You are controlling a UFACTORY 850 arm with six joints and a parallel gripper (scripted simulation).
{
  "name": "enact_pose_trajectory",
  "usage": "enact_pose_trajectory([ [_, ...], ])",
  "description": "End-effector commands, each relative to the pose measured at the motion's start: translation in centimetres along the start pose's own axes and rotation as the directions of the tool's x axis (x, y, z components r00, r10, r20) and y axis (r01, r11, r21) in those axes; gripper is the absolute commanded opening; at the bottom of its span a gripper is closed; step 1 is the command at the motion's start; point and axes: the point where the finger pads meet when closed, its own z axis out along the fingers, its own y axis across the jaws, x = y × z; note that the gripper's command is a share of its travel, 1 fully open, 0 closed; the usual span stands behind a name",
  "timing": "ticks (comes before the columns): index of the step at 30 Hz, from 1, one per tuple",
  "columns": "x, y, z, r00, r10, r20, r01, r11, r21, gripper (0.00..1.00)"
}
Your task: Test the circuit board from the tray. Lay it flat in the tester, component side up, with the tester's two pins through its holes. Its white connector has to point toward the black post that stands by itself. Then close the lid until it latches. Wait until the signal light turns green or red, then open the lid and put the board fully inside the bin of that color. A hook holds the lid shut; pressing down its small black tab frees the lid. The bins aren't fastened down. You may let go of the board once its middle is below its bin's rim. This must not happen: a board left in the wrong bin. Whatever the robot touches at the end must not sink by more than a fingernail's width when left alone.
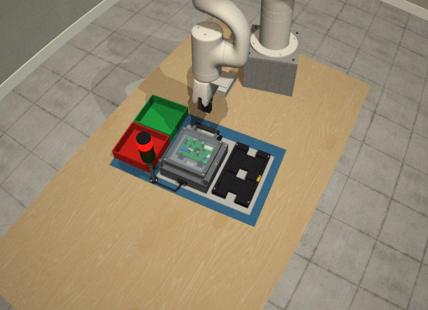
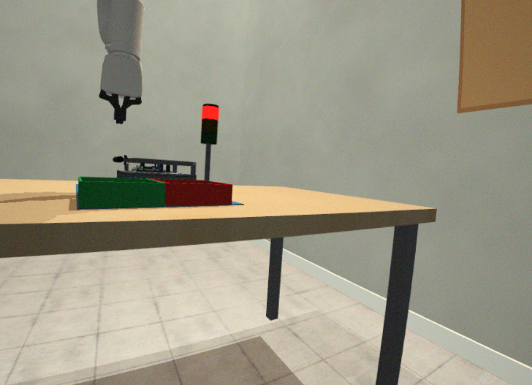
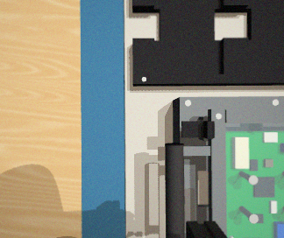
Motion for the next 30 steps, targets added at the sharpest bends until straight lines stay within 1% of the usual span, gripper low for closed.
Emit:
enact_pose_trajectory([
  [1, -0.02, 0.08, -0.17, 1.000, 0.000, -0.005, 0.000, 1.000, 0.001, 0.00],
  [8, -0.02, 0.08, -0.17, 1.000, 0.009, -0.005, -0.009, 1.000, 0.001, 0.00],
  [14, -0.02, 0.08, -0.17, 0.998, 0.067, -0.005, -0.067, 0.998, 0.001, 0.00],
  [19, -0.02, 0.08, -0.17, 0.986, 0.168, -0.005, -0.168, 0.986, 0.002, 0.00],
  [23, -0.02, 0.08, -0.17, 0.960, 0.281, -0.005, -0.281, 0.960, 0.003, 0.00],
  [25, -0.02, 0.08, -0.17, 0.960, 0.281, -0.005, -0.281, 0.960, 0.003, 0.00],
  [30, -0.02, 0.08, -0.17, 0.903, 0.431, -0.004, -0.431, 0.903, 0.003, 0.00],
])
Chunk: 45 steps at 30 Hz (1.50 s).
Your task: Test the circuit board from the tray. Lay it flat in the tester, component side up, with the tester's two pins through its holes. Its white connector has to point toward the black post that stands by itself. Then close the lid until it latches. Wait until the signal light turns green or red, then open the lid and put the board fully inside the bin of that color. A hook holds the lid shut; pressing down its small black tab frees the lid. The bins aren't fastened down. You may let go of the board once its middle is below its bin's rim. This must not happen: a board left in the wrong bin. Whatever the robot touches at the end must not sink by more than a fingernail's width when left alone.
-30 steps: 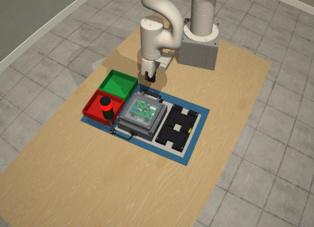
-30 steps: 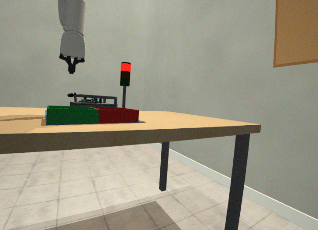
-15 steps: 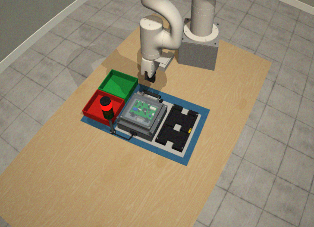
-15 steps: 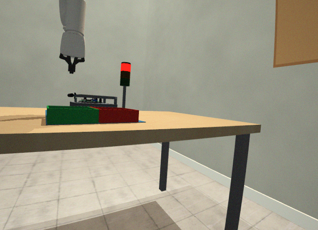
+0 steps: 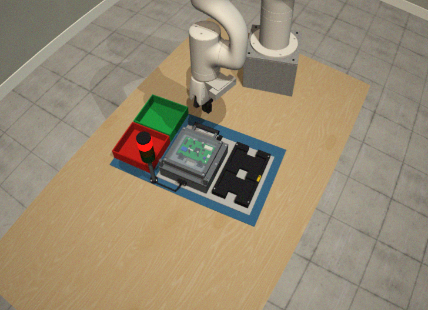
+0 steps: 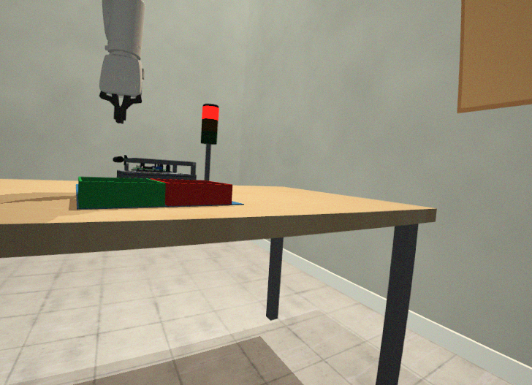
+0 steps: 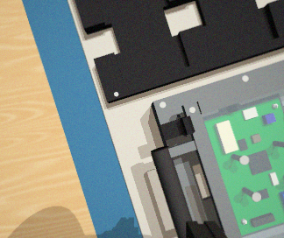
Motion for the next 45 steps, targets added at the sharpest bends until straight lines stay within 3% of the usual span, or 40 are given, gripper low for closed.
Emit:
enact_pose_trajectory([
  [1, 0.01, 0.08, -0.05, 0.986, 0.166, 0.012, -0.166, 0.986, -0.010, 0.00],
  [12, 0.01, 0.08, -0.05, 0.921, 0.390, 0.009, -0.390, 0.921, -0.012, 0.00],
  [27, 0.01, 0.08, -0.05, 0.687, 0.726, 0.004, -0.726, 0.687, -0.015, 0.00],
  [29, 0.01, 0.08, -0.05, 0.687, 0.726, 0.004, -0.726, 0.687, -0.015, 0.00],
  [32, 0.01, 0.08, -0.05, 0.602, 0.799, 0.002, -0.798, 0.602, -0.015, 0.00],
  [41, 0.01, 0.08, -0.05, 0.420, 0.908, -0.001, -0.908, 0.420, -0.015, 0.00],
  [45, 0.01, 0.08, -0.05, 0.367, 0.930, -0.002, -0.930, 0.367, -0.015, 0.00],
])
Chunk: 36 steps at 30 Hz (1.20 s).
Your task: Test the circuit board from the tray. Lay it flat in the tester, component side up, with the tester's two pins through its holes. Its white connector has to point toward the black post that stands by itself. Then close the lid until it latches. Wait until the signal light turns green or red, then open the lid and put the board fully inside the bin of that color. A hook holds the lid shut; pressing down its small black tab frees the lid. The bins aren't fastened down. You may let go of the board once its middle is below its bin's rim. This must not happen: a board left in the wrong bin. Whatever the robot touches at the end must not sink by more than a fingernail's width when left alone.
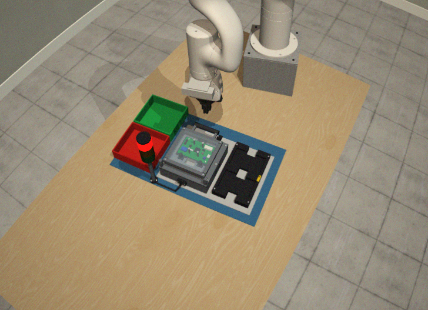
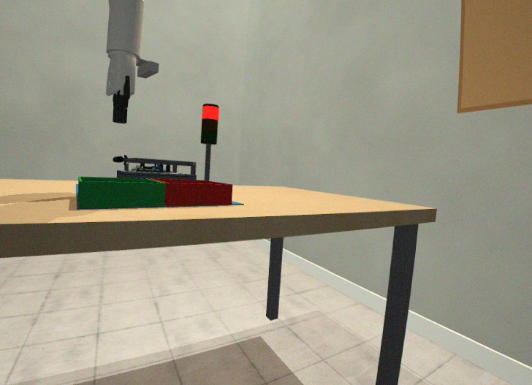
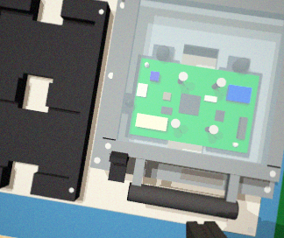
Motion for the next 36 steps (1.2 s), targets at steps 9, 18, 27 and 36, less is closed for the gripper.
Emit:
enact_pose_trajectory([
  [9, 0.08, 0.02, -0.05, 0.986, 0.165, 0.009, -0.164, 0.985, -0.048, 0.00],
  [18, 0.08, 0.02, -0.05, 0.986, 0.169, 0.009, -0.168, 0.985, -0.048, 0.00],
  [27, 0.08, 0.02, -0.05, 0.986, 0.169, 0.009, -0.168, 0.985, -0.048, 0.00],
  [36, 0.08, 0.02, -0.05, 0.986, 0.169, 0.009, -0.168, 0.985, -0.048, 0.00],
])
